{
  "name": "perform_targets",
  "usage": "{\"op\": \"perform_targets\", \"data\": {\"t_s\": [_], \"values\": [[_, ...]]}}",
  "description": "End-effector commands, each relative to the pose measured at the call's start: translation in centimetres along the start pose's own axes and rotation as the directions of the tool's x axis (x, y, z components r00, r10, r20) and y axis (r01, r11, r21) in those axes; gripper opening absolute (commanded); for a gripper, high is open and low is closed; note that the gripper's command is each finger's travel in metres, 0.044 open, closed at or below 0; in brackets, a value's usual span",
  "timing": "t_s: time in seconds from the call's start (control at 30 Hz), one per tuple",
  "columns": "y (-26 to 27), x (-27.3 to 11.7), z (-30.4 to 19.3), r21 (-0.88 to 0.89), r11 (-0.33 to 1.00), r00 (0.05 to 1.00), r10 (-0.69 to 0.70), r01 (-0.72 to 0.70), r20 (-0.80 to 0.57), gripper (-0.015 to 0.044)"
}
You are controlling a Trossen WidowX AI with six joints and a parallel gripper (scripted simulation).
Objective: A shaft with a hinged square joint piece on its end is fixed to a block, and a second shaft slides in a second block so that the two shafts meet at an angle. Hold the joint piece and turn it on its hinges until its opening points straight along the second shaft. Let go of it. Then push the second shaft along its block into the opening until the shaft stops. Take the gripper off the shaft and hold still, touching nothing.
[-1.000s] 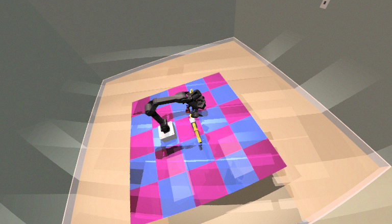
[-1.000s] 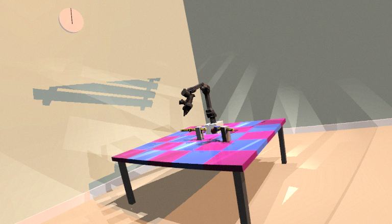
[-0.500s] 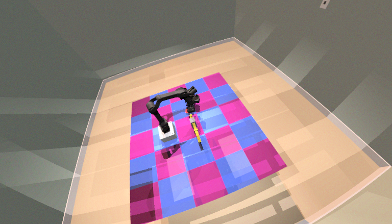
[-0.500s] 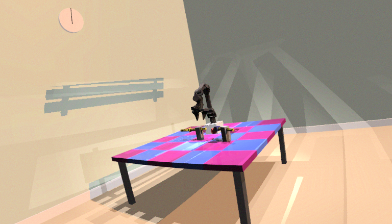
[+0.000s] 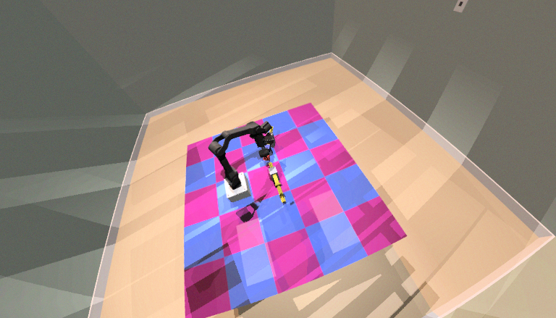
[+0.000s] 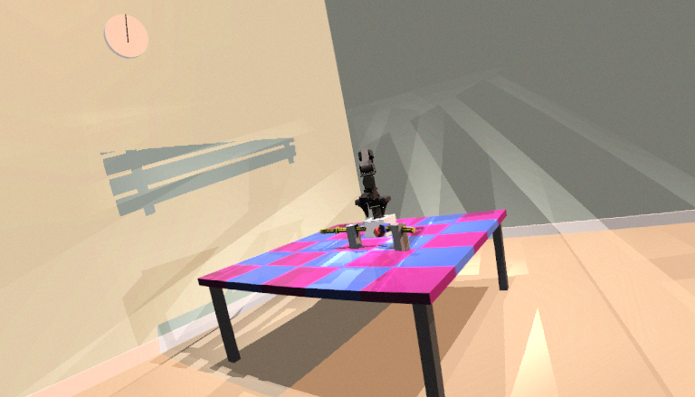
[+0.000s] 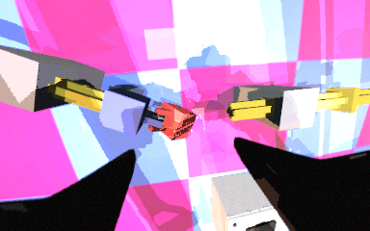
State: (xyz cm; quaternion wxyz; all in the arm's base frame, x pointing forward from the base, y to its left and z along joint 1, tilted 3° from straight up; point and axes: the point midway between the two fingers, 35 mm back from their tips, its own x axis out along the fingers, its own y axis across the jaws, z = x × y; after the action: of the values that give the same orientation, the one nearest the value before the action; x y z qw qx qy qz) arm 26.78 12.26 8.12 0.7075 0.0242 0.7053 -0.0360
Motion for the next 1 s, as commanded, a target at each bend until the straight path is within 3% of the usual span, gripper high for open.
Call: {"op": "perform_targets", "data": {"t_s": [0.0, 0.47, 0.97], "values": [[0.13, 0.2, -0.4, -0.009, 1.0, 1.0, -0.001, 0.001, -0.016, 0.044], [-0.02, 0.66, -0.44, 0.394, 0.918, 0.999, 0.046, -0.044, 0.004, 0.044], [-0.19, 1.15, -0.49, 0.763, 0.641, 0.995, 0.098, -0.085, 0.029, 0.044]]}}
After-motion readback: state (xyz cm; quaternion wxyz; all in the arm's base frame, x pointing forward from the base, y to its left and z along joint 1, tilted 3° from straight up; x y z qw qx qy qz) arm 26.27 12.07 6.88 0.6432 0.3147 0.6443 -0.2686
